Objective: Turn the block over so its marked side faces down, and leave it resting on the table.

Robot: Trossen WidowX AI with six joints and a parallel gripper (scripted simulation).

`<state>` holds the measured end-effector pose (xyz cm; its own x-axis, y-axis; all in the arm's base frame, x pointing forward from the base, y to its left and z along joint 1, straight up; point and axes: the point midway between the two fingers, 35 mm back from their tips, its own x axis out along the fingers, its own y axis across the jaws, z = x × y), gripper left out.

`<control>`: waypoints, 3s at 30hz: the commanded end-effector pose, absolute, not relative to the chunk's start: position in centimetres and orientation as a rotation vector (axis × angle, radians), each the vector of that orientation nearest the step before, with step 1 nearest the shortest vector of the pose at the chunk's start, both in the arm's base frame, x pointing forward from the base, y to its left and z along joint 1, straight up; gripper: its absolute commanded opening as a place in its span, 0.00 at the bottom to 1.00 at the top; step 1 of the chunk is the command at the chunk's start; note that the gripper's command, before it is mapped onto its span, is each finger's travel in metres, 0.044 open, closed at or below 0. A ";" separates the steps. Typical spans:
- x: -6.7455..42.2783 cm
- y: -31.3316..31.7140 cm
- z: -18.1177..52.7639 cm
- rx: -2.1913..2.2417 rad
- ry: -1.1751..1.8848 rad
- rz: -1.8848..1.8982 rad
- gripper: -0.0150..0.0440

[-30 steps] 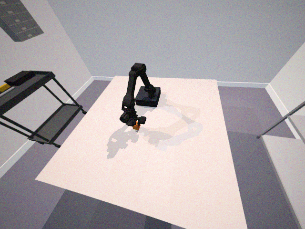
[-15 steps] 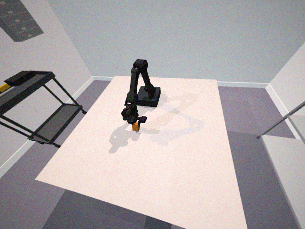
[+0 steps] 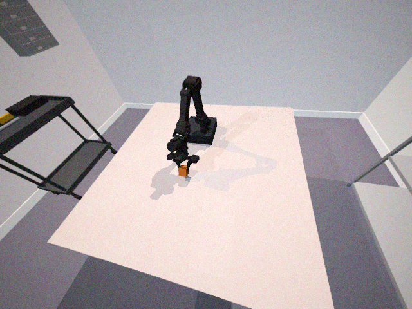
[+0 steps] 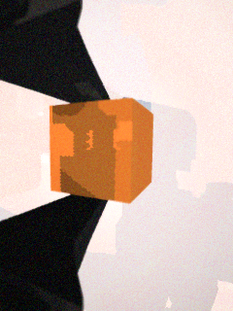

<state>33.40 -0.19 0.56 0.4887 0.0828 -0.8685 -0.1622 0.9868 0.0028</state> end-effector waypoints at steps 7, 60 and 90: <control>34.1 -0.2 0.2 -0.080 0.971 0.153 0.25; 33.3 -0.2 -1.8 -0.041 0.476 0.166 0.25; 33.3 -0.2 -1.8 -0.041 0.476 0.166 1.00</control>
